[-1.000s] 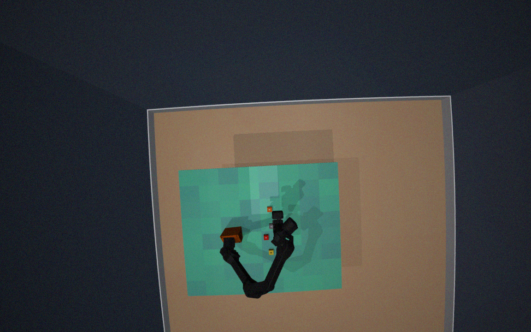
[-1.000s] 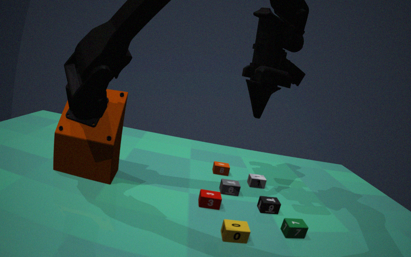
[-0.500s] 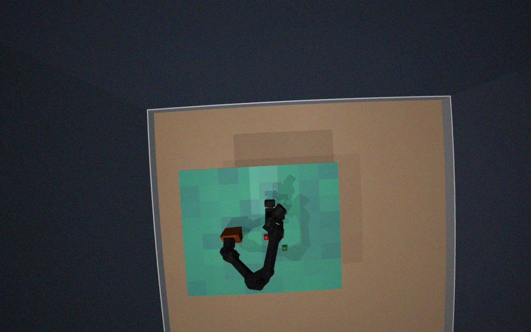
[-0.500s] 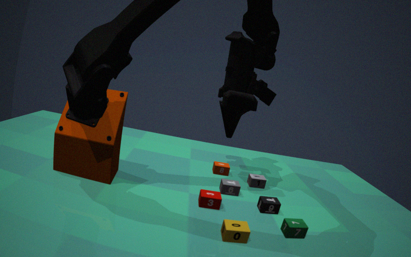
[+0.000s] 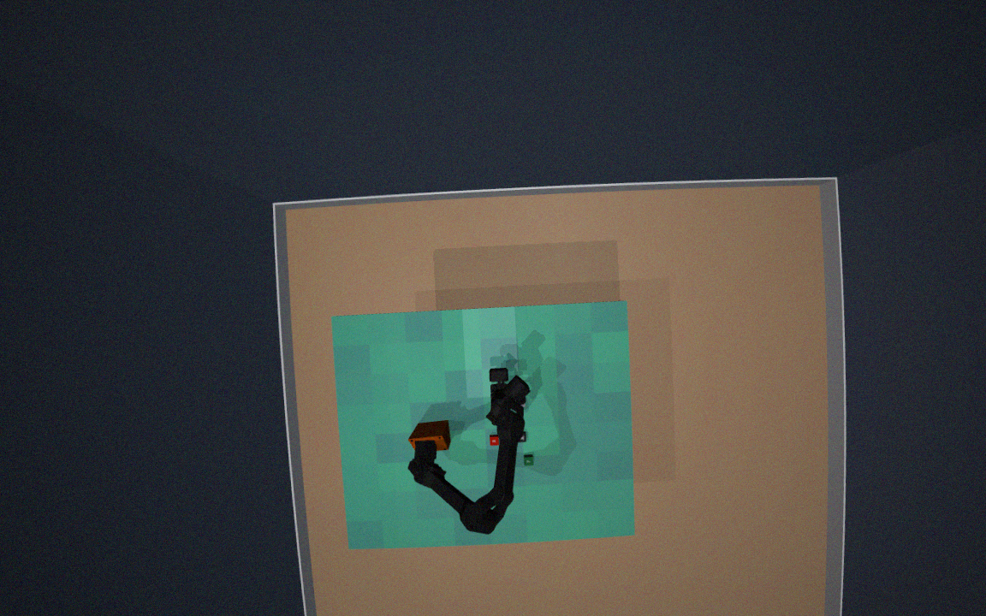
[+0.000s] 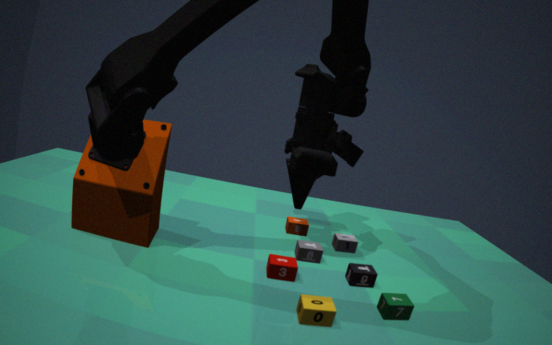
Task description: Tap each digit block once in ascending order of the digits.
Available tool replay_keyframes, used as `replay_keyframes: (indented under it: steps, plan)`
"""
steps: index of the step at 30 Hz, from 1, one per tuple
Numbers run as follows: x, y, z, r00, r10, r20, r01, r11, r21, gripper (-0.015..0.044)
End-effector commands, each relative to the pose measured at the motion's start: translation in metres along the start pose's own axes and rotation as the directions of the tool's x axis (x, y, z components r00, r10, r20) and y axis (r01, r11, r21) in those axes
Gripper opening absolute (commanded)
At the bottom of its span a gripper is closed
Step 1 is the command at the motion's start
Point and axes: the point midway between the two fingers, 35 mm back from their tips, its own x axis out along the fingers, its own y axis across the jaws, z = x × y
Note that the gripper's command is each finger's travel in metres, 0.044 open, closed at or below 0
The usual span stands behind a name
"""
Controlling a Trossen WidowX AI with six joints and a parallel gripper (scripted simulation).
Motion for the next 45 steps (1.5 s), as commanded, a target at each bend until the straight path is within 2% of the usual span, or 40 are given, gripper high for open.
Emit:
replay_keyframes:
  steps: [1, 17, 20, 25, 30, 37, 39, 45]
  plan:
    - [0.009, -0.002, -0.001, 1.000, -0.010, -0.005, 0.010, 1.000, -0.004, 0.0020]
    - [0.024, -0.003, -0.002, 1.000, -0.011, -0.005, 0.011, 1.000, -0.004, 0.0020]
    - [-0.003, -0.002, -0.001, 1.000, -0.008, -0.005, 0.008, 1.000, -0.004, 0.0020]
    - [-0.010, -0.002, -0.001, 1.000, -0.009, -0.005, 0.009, 1.000, -0.004, 0.0020]
    - [-0.084, 0.000, -0.001, 1.000, -0.006, -0.007, 0.006, 1.000, -0.005, 0.0020]
    - [-0.088, -0.001, -0.001, 1.000, -0.006, -0.007, 0.006, 1.000, -0.005, 0.0020]
    - [-0.089, -0.012, 0.008, 1.000, -0.001, -0.007, 0.001, 1.000, -0.007, 0.0020]
    - [-0.092, -0.112, 0.065, 1.000, 0.006, -0.002, -0.006, 1.000, -0.009, 0.0020]
